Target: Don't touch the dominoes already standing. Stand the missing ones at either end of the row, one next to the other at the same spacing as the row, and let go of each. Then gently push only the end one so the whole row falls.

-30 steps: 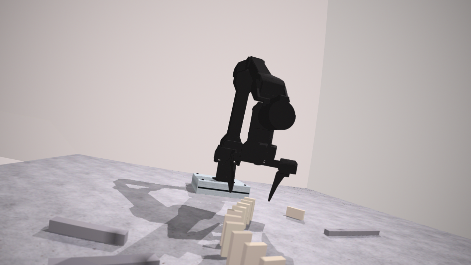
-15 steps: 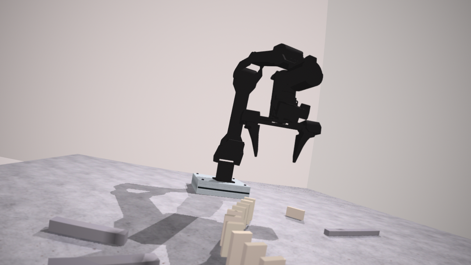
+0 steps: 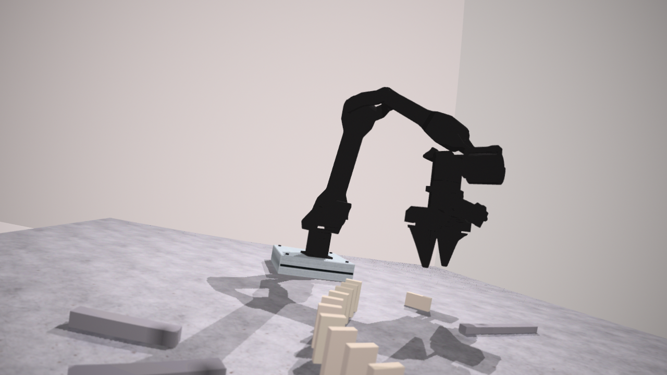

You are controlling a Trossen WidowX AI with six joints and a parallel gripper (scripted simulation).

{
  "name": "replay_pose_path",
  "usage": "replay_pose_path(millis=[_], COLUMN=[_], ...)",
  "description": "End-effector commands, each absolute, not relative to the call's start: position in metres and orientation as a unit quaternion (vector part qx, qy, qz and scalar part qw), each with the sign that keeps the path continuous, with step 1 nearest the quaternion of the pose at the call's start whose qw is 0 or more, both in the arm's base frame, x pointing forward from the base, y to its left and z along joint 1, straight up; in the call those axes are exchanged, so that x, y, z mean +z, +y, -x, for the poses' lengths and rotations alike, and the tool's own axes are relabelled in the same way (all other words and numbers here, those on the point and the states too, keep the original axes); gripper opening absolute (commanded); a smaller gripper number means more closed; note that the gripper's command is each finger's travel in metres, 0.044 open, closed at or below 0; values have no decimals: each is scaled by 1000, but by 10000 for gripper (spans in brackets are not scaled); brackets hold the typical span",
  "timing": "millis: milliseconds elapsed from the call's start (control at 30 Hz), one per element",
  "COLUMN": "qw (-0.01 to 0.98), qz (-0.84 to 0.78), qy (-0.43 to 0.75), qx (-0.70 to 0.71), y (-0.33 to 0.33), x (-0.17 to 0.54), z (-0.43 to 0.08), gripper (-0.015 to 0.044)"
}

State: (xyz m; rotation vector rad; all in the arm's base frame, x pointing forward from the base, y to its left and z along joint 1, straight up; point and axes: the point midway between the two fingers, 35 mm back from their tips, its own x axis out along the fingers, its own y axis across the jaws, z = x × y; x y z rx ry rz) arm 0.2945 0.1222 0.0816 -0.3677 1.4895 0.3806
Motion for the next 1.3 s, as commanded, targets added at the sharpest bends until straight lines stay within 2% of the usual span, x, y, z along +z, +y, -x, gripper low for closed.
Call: replay_pose_path(millis=[0,133,767,1267], qw=[695,695,695,695], qz=[171,171,170,170], qy=[677,677,677,677], qx=[172,172,173,173], y=[122,122,125,125], x=[51,20,3,3], z=[-292,-291,-291,-291], gripper=[440,440,440,46])
